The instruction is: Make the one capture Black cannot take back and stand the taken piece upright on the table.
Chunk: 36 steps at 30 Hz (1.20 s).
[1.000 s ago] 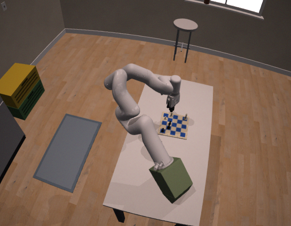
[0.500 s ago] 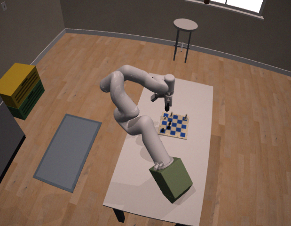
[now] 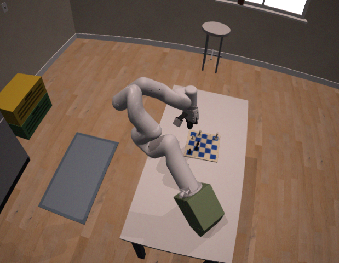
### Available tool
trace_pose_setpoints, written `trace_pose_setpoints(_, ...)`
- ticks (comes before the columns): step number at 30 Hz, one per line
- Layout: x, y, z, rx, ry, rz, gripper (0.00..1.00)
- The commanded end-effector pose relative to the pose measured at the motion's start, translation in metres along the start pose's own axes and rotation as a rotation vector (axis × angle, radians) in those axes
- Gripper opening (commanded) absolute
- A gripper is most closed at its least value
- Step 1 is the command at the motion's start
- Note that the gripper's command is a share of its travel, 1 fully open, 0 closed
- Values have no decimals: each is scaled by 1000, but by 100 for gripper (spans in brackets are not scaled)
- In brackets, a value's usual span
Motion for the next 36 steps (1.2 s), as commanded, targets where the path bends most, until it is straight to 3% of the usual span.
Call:
trace_pose_setpoints(1, -2, 7, 3, -279, -22, -12, 0)
trace_pose_setpoints(4, -2, 11, 6, -448, -19, -18, 0)
trace_pose_setpoints(6, -2, 11, 6, -448, -19, -18, 0)
trace_pose_setpoints(7, -2, 13, 7, -611, -18, -24, 0)
trace_pose_setpoints(21, -3, 25, 13, -1351, -8, -50, 0)
trace_pose_setpoints(23, -3, 25, 13, -1351, -8, -50, 0)
trace_pose_setpoints(24, -4, 25, 12, -1508, -12, -55, 0)
trace_pose_setpoints(31, -4, 25, 11, -1847, -35, -72, 0)
trace_pose_setpoints(36, -3, 22, 7, -2079, -89, -98, 0)
Point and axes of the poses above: the point where the finger pads meet when closed, its own x axis out along the fingers, its own z axis across the jaws, y = z × x, the point moved 10 cm from there along -x, back along the fingers, and after that the axes turned 13 degrees about x, right-handed, at the moved point
